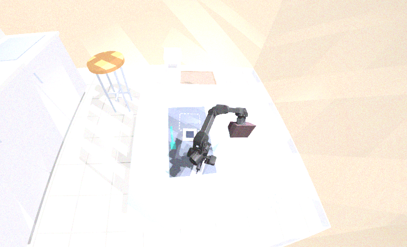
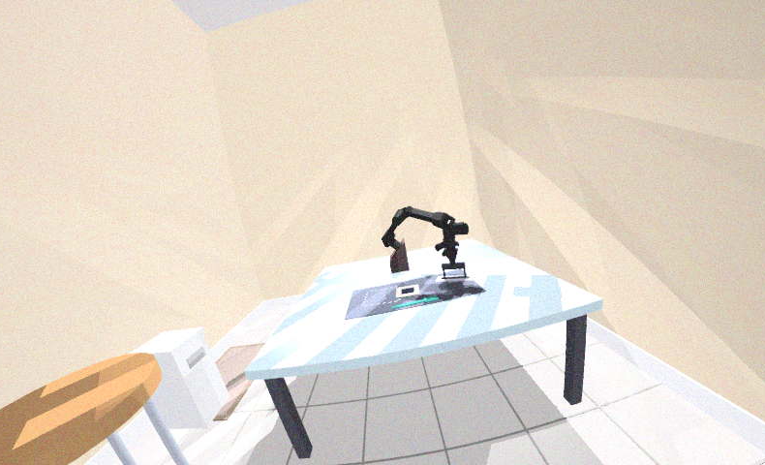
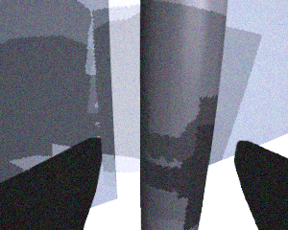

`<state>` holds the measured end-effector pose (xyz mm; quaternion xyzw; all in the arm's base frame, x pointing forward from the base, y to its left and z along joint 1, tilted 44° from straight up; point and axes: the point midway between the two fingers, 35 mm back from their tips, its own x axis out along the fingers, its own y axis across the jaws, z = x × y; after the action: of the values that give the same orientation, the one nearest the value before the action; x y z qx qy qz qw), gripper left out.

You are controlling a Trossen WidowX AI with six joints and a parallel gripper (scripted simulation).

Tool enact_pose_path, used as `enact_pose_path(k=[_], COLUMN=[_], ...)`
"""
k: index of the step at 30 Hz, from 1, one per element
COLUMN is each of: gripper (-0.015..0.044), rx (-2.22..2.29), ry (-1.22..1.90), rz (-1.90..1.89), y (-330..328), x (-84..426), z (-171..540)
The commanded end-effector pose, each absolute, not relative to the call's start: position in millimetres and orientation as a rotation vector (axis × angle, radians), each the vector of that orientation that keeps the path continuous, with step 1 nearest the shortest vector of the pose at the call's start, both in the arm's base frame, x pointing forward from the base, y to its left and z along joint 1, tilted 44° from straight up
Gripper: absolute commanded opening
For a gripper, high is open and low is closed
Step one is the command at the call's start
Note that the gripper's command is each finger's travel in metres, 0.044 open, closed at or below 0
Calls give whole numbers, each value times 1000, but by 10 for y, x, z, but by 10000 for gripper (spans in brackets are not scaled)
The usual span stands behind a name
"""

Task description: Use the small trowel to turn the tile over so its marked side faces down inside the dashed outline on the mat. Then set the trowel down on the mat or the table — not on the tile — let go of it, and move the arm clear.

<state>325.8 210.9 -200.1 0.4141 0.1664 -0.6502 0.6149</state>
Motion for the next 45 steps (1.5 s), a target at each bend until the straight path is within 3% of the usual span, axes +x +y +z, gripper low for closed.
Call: enact_pose_path(k=[1, 7, 11, 16, 35, 45], gripper=[270, 270, 165, 132, 130, 130], rx=[935, 934, 934, 934, 931, 711], ry=[382, 382, 382, 382, 385, 577], rz=[-1502, -1502, -1502, -1502, -1500, -1404], y=[2026, 1988, 1988, 1988, 1988, 1988], x=[3236, 3240, 3240, 3240, 3240, 3240], z=[-2084, -2123, -2123, -2123, -2123, -2123])
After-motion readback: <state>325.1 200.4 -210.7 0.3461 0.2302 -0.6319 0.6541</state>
